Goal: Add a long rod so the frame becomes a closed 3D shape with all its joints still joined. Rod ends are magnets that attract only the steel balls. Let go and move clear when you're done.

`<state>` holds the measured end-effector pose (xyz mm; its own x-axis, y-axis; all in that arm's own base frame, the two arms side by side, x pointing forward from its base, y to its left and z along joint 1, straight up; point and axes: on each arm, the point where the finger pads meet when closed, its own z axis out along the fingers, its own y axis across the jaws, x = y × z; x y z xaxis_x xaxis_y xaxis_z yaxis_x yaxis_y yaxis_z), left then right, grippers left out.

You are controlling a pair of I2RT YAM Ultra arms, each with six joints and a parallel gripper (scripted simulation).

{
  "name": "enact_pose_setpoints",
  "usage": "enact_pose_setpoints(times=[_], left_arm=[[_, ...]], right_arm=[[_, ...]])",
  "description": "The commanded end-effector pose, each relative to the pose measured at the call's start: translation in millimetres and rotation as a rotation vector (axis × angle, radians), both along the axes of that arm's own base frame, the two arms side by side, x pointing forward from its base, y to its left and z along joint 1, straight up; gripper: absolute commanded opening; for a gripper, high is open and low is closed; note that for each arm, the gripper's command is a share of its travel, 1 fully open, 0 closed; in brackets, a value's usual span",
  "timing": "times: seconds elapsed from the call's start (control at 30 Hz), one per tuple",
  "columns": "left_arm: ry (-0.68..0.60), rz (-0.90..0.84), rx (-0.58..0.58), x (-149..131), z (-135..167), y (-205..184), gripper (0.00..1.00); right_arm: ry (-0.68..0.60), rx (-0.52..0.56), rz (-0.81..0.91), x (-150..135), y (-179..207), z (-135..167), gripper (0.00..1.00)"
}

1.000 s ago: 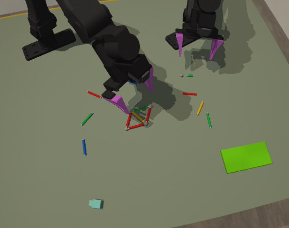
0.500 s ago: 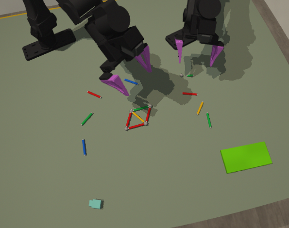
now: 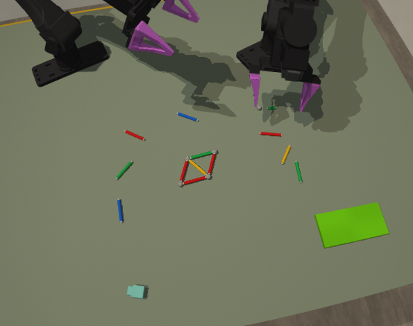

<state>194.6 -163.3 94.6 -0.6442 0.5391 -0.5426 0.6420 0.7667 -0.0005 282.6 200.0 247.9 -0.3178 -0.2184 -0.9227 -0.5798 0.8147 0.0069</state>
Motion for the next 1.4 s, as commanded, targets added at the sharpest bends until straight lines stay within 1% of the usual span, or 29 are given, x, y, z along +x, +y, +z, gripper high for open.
enact_pose_setpoints(times=[0.0, 0.07, 0.2, 0.27, 0.53, 0.63, 0.73, 0.77, 0.83, 0.9, 1.07, 1.37], left_arm=[[-0.056, -0.009, -0.047, 12, 20, -13, 1.0], [-0.051, -0.006, -0.041, 13, 15, -12, 1.0], [-0.051, -0.007, -0.041, 13, 15, -12, 1.0], [-0.051, -0.007, -0.041, 13, 15, -12, 1.0], [-0.051, -0.007, -0.041, 13, 14, -12, 1.0], [-0.065, -0.078, 0.01, 11, 14, -10, 0.66], [-0.069, -0.24, 0.131, 7, 6, -7, 0.32], [-0.069, -0.293, 0.165, 7, 3, -8, 0.3], [-0.065, -0.376, 0.22, 8, -1, -9, 0.3], [-0.065, -0.376, 0.22, 8, -1, -9, 0.3], [-0.052, -0.626, 0.363, 9, -13, -10, 0.3], [-0.017, -1.01, 0.522, 10, -32, -11, 0.3]], right_arm=[[-0.07, 0.043, 0.036, -20, 2, 15, 1.0], [-0.088, 0.058, 0.05, -28, 1, 17, 1.0], [-0.109, 0.075, 0.066, -38, 0, 20, 1.0], [-0.098, 0.057, 0.066, -40, -2, 14, 1.0], [-0.094, 0.057, 0.065, -40, -2, 13, 1.0], [-0.103, 0.066, 0.065, -39, -2, 16, 1.0], [-0.103, 0.066, 0.065, -39, -2, 16, 1.0], [-0.103, 0.066, 0.065, -39, -2, 16, 1.0], [-0.103, 0.066, 0.065, -39, -2, 16, 1.0], [-0.103, 0.066, 0.065, -39, -2, 16, 1.0], [-0.103, 0.066, 0.065, -39, -2, 16, 1.0], [-0.103, 0.066, 0.065, -39, -2, 16, 1.0]])
